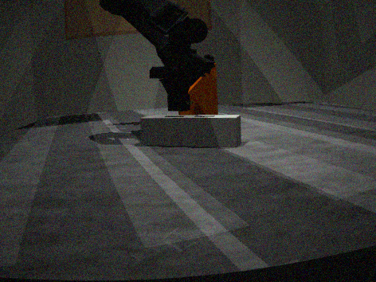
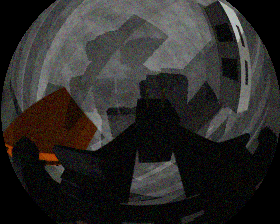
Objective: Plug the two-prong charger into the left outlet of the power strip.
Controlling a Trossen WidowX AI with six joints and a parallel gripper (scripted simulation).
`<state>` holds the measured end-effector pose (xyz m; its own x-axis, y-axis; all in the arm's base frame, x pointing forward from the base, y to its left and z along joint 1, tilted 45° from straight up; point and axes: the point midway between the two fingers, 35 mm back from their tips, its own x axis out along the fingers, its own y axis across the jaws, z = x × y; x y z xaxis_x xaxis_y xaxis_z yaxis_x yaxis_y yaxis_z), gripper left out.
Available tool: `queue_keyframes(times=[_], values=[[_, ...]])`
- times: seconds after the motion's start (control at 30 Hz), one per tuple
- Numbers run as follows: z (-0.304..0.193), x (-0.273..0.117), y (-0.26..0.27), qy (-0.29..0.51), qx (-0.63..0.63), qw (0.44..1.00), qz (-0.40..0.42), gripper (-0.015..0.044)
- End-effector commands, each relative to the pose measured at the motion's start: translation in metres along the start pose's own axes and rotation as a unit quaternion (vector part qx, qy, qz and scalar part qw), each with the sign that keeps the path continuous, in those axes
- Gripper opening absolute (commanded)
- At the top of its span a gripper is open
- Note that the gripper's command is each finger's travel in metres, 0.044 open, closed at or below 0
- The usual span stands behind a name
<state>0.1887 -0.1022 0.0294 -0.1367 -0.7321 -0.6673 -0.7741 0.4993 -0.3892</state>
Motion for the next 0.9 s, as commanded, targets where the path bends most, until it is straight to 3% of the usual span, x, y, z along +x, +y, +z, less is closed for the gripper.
queue_keyframes(times=[0.0,0.87], values=[[0.003,-0.003,-0.003,-0.003,0.02,1.0,0.0,0.0],[0.034,0.003,-0.014,-0.01,0.211,0.977,0.011,0.0]])
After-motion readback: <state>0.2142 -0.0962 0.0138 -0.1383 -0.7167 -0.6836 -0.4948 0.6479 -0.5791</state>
